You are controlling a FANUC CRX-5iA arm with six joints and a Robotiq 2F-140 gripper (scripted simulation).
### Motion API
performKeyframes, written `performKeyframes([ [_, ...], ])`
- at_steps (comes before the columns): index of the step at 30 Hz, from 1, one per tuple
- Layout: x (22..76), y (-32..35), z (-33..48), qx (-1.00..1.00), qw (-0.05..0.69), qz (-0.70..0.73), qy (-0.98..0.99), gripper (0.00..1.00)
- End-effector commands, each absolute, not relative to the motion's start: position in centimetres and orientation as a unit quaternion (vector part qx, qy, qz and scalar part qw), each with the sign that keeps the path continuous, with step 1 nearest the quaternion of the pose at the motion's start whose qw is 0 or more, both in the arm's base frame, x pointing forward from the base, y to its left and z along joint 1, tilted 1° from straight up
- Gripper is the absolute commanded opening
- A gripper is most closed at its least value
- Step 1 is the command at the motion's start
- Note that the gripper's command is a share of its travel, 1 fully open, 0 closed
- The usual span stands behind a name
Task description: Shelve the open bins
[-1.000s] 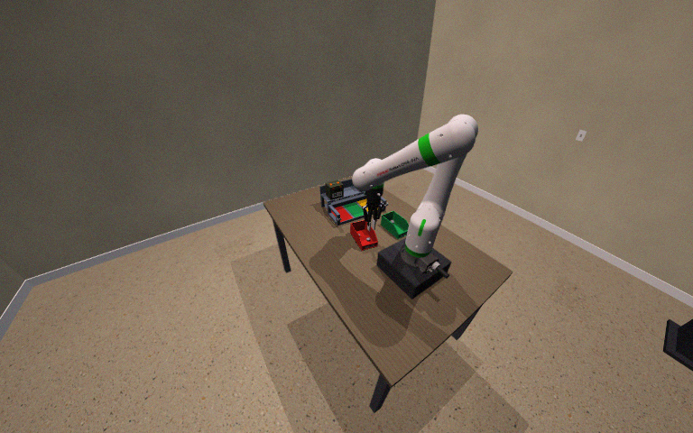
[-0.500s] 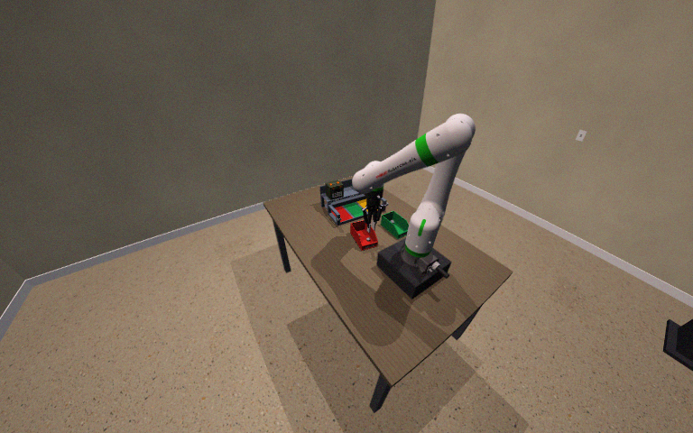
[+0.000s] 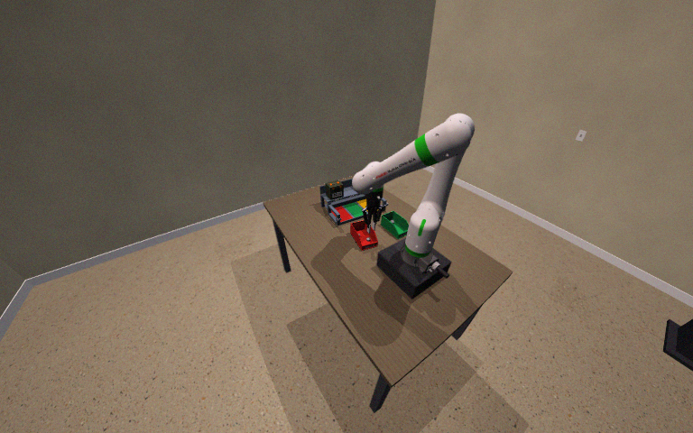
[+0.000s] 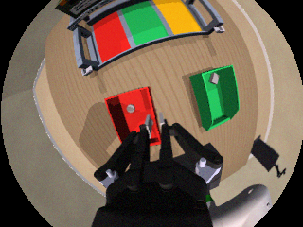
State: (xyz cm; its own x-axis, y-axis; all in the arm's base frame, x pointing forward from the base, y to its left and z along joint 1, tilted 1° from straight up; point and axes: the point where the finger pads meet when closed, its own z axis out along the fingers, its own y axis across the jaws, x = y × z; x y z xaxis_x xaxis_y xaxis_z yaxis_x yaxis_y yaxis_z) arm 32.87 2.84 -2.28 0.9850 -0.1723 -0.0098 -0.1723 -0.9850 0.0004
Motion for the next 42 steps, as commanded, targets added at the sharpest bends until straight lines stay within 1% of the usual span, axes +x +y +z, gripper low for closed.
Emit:
performKeyframes([
  [1, 32.89, 2.84, -2.27, -0.996, 0.000, 0.005, 0.087, 0.15],
  [9, 32.89, 2.84, -2.27, -0.996, 0.000, 0.005, 0.087, 0.15],
  [10, 32.89, 2.84, -2.27, -0.996, 0.000, 0.005, 0.087, 0.00],
  [42, 32.89, 2.84, -2.28, -0.996, 0.000, 0.005, 0.087, 0.00],
])
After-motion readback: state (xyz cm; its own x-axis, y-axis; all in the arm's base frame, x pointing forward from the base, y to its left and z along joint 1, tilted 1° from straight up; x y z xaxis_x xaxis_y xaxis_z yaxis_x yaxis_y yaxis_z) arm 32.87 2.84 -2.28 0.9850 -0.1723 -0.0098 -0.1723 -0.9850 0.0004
